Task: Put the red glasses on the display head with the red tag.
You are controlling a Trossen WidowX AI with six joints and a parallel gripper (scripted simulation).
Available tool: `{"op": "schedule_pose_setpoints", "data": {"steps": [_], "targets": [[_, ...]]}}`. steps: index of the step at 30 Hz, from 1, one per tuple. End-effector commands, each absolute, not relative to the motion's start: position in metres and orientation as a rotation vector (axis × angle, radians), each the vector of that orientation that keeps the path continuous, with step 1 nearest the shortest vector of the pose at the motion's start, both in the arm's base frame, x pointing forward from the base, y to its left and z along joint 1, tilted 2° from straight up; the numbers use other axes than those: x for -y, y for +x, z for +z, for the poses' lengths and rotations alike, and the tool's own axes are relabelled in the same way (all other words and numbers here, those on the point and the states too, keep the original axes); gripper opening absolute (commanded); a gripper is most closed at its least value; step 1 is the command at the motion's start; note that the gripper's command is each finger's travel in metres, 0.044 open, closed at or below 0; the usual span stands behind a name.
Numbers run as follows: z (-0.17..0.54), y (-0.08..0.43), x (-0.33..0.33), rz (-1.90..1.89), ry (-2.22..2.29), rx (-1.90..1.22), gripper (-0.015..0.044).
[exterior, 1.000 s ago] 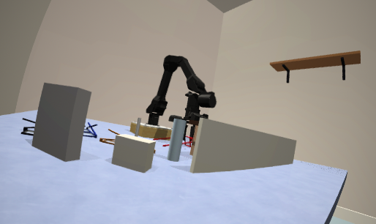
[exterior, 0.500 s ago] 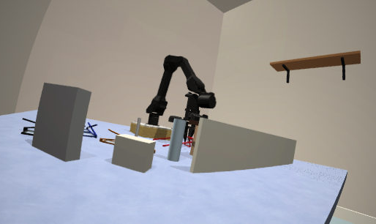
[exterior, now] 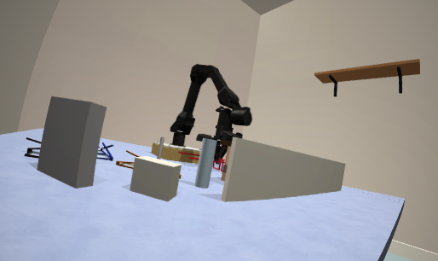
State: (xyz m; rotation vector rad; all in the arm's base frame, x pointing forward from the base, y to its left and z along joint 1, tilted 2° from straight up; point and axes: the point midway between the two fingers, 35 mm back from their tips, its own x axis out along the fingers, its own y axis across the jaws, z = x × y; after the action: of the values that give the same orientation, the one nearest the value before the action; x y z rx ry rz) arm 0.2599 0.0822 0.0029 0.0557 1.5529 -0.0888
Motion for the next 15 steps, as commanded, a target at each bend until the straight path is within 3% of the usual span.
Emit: {"op": "schedule_pose_setpoints", "data": {"steps": [1, 15], "targets": [[0.019, 0.264, -0.084, -0.087, 0.058, -1.542, 0.0], [0.097, 0.262, -0.087, -0.088, 0.053, -1.548, 0.0]]}}
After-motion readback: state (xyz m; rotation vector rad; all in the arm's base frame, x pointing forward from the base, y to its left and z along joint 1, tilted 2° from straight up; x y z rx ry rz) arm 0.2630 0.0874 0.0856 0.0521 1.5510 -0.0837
